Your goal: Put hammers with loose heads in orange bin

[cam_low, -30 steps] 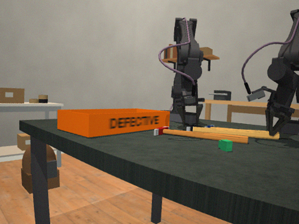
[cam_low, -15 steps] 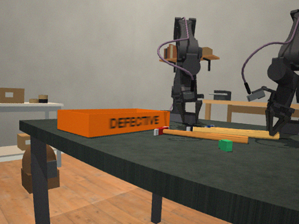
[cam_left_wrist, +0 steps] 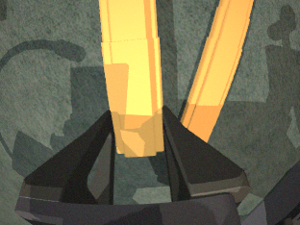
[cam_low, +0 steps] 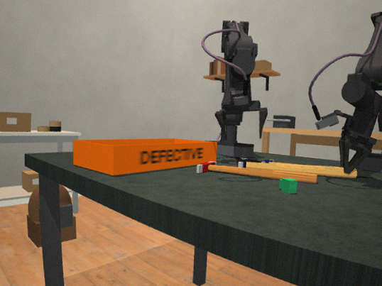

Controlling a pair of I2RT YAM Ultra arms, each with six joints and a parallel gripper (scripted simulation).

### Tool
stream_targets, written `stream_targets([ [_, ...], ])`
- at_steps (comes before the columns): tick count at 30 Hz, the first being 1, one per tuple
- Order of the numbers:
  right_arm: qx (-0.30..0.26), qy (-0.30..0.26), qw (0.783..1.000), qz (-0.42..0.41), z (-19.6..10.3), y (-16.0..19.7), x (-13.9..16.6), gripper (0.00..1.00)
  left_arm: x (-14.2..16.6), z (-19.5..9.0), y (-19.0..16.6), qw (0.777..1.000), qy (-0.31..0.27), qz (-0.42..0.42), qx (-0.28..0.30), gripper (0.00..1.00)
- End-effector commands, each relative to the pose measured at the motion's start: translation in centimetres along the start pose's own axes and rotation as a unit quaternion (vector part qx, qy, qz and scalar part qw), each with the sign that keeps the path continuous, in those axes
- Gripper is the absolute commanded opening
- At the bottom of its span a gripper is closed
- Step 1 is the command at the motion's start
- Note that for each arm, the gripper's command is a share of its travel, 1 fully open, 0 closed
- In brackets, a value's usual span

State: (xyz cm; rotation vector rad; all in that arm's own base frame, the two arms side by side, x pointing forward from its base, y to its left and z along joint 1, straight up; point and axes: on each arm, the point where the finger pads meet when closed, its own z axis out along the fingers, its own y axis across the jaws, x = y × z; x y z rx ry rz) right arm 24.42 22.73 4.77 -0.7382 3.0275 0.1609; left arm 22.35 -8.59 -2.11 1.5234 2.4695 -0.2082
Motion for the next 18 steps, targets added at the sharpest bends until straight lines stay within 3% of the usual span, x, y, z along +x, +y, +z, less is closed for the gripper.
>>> stream_targets([
  [1, 0.004, 0.007, 1.0, -0.002, -0.7, 0.0, 0.4, 1.0, 0.3, -0.3, 0.0, 1.0, 0.003, 0.0, 0.0, 0.26],
  [9, -0.006, 0.018, 0.999, -0.03, 0.1, 0.3, 0.7, 1.0, 0.3, -0.3, 0.0, 1.0, 0.003, 0.0, 0.0, 0.26],
  [18, -0.059, -0.003, 0.979, -0.195, 1.1, 0.6, -0.4, 1.0, 0.3, -0.3, 0.0, 1.0, 0.003, 0.0, 0.0, 0.26],
])
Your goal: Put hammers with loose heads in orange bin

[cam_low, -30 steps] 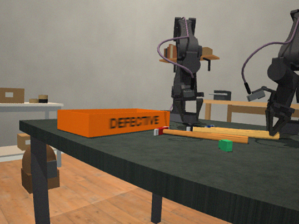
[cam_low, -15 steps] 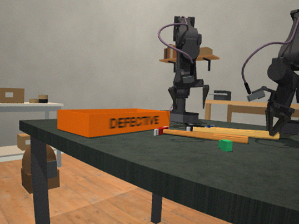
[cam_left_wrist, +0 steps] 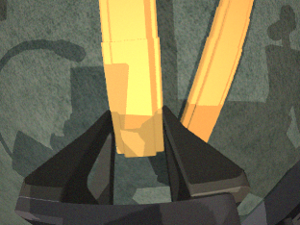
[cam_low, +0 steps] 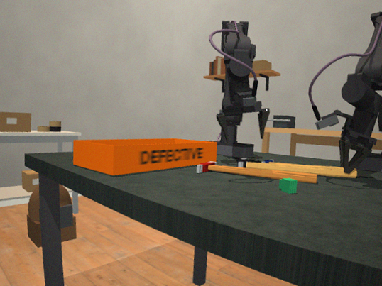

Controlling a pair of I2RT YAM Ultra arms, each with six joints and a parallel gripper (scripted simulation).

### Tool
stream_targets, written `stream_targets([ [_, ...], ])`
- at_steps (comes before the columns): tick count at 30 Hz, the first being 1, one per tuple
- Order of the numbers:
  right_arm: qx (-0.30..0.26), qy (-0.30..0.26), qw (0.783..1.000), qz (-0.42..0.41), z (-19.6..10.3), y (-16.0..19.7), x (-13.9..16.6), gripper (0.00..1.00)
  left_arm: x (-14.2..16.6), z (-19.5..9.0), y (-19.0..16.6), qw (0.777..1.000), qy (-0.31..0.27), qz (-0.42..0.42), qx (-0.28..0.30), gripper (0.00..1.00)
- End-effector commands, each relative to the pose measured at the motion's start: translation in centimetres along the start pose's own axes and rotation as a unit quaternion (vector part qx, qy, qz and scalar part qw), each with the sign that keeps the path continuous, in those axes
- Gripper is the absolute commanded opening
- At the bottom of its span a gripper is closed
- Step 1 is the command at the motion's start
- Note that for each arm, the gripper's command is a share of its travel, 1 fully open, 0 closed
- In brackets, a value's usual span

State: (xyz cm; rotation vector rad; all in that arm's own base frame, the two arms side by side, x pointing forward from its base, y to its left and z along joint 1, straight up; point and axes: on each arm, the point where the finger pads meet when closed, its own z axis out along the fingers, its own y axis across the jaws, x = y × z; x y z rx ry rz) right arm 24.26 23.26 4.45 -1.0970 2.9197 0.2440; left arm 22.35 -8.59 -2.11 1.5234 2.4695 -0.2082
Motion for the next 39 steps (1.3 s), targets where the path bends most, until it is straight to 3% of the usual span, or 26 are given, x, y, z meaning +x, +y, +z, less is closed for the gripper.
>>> stream_targets([
  [1, -0.034, -0.011, 0.994, -0.099, 0.8, 0.0, -0.5, 1.0, 0.3, -0.3, 0.0, 1.0, 0.003, 0.0, 0.0, 0.26],
  [13, -0.08, -0.074, 0.939, -0.327, 1.6, -0.8, -2.3, 1.0, 0.3, -0.3, 0.0, 1.0, 0.003, 0.0, 0.0, 0.26],
  [15, -0.08, -0.074, 0.939, -0.327, 1.6, -0.8, -2.3, 1.0, 0.3, -0.3, 0.0, 1.0, 0.003, 0.0, 0.0, 0.26],
  [25, -0.09, -0.145, 0.845, -0.507, 2.1, -1.6, -3.6, 1.0, 0.3, -0.3, 0.0, 1.0, 0.003, 0.0, 0.0, 0.26],
  [29, -0.088, -0.163, 0.818, -0.545, 2.3, -2.0, -3.8, 1.0, 0.3, -0.3, 0.0, 1.0, 0.003, 0.0, 0.0, 0.26],
  [34, -0.093, -0.163, 0.813, -0.552, 2.5, -2.2, -3.4, 1.0, 0.3, -0.3, 0.0, 1.0, 0.003, 0.0, 0.0, 0.26],
  [39, -0.097, -0.151, 0.822, -0.54, 2.7, -2.4, -2.9, 1.0, 0.3, -0.3, 0.0, 1.0, 0.003, 0.0, 0.0, 0.26],
])
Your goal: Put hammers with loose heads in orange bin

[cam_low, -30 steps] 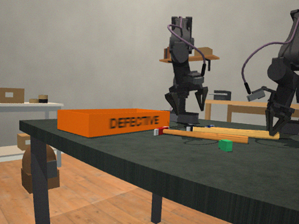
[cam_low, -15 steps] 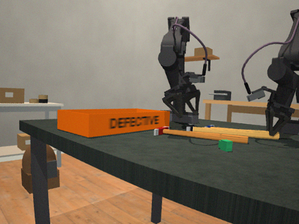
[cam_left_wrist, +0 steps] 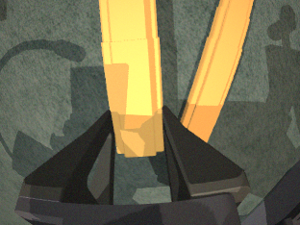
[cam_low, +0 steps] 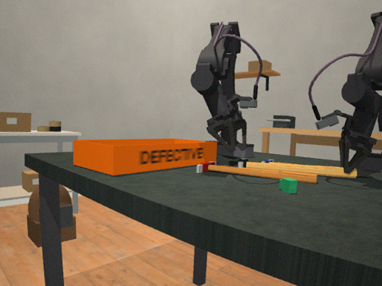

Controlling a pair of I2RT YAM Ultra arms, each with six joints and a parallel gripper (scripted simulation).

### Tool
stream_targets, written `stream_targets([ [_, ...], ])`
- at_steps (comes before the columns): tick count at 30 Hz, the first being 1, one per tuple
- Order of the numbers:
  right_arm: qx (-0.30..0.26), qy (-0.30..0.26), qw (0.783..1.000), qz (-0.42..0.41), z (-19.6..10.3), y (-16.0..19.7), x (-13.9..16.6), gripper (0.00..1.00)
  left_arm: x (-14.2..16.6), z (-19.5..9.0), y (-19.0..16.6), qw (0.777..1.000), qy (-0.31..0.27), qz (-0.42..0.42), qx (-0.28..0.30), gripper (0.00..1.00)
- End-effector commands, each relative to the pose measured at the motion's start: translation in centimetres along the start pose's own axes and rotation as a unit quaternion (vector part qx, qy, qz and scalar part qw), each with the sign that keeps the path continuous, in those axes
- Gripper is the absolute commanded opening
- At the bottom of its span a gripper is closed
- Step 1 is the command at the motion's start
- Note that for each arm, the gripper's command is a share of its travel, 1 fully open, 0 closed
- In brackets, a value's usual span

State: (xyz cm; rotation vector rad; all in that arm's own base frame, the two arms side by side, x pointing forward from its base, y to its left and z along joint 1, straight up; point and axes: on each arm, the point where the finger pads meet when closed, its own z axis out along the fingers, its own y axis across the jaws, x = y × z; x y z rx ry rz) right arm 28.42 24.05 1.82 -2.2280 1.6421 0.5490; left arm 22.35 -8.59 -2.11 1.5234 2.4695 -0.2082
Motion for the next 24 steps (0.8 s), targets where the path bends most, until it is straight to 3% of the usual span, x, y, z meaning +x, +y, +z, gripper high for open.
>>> stream_targets([
  [1, -0.011, -0.008, 1.0, -0.002, 0.0, 0.5, 0.2, 1.0, 0.3, -0.3, 0.0, 1.0, 0.003, 0.0, 0.0, 0.26],
  [13, -0.001, -0.01, 1.0, -0.011, -0.2, 0.0, -0.3, 1.0, 0.3, -0.3, 0.0, 1.0, 0.003, 0.0, 0.0, 0.26],
  [16, -0.001, -0.01, 1.0, -0.011, -0.2, 0.0, -0.3, 1.0, 0.3, -0.6, -0.1, 1.0, 0.002, 0.0, 0.0, 0.57],
  [24, -0.001, -0.01, 1.0, -0.011, -0.2, 0.0, -0.3, 1.0, -1.2, -1.7, -0.1, 1.0, -0.019, 0.002, -0.014, 0.58],
])
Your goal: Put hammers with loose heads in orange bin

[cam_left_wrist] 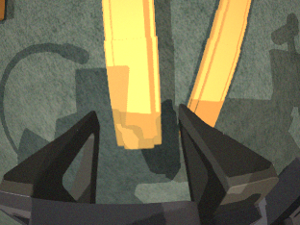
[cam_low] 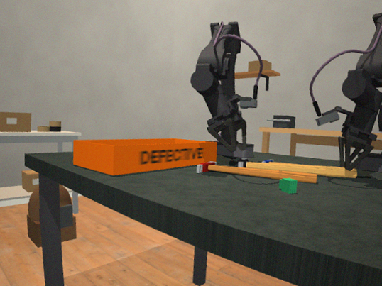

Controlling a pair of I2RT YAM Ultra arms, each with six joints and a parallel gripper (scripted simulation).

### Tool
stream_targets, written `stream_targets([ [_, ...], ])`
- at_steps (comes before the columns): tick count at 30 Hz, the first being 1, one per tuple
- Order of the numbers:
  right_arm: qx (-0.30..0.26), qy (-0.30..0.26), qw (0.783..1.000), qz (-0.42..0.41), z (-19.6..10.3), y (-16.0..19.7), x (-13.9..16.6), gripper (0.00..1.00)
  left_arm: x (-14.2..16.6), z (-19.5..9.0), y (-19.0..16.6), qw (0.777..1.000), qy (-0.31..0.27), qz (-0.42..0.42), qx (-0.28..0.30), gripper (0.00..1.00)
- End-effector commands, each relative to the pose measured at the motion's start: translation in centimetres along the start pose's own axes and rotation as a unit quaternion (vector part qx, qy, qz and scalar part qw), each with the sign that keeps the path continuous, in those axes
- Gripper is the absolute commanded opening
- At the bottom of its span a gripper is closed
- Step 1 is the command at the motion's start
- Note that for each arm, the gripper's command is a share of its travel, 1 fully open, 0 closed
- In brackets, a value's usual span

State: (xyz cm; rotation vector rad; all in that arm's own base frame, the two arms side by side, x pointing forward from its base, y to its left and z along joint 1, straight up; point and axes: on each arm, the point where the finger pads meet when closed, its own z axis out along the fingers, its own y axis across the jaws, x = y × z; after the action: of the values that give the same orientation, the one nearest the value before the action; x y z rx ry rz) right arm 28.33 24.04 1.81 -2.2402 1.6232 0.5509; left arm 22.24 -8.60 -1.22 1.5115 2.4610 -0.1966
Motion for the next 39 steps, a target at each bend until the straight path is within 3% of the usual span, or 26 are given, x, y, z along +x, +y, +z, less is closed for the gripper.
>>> stream_targets([
  [1, 0.001, -0.009, 1.0, -0.004, -0.2, -0.1, -0.3, 1.0, -1.1, -1.1, 0.3, 1.0, -0.017, 0.004, -0.009, 0.58],
  [8, 0.001, -0.009, 1.0, -0.004, -0.2, -0.1, -0.3, 1.0, -1.0, -2.4, 0.4, 1.0, -0.016, 0.005, -0.01, 0.58],
  [12, 0.001, -0.009, 1.0, -0.004, -0.2, -0.1, -0.3, 1.0, -1.0, -3.8, 0.4, 1.0, -0.016, 0.005, -0.01, 1.0],
  [17, 0.001, -0.009, 1.0, -0.004, -0.2, -0.1, -0.3, 1.0, -1.0, -6.8, 0.4, 1.0, -0.016, 0.005, -0.011, 1.0],
  [26, 0.001, -0.009, 1.0, -0.004, -0.2, -0.1, -0.3, 1.0, 0.1, -5.3, 0.4, 1.0, 0.008, 0.001, 0.008, 1.0],
  [30, 0.001, -0.009, 1.0, -0.004, -0.2, -0.1, -0.3, 1.0, -2.3, -5.6, 2.1, 0.999, -0.031, 0.012, -0.016, 0.55],
  [31, 0.001, -0.009, 1.0, -0.004, -0.2, -0.1, -0.3, 1.0, -3.2, -5.6, 2.6, 0.999, -0.043, 0.019, -0.022, 0.5],
  [35, 0.001, -0.009, 1.0, -0.004, -0.2, -0.1, -0.3, 1.0, -7.6, -5.7, 5.7, 0.995, -0.081, 0.039, -0.037, 0.5],
  [39, 0.001, -0.009, 1.0, -0.004, -0.2, -0.1, -0.3, 1.0, -9.0, -5.1, 7.0, 0.996, -0.068, 0.045, -0.033, 0.5],
])
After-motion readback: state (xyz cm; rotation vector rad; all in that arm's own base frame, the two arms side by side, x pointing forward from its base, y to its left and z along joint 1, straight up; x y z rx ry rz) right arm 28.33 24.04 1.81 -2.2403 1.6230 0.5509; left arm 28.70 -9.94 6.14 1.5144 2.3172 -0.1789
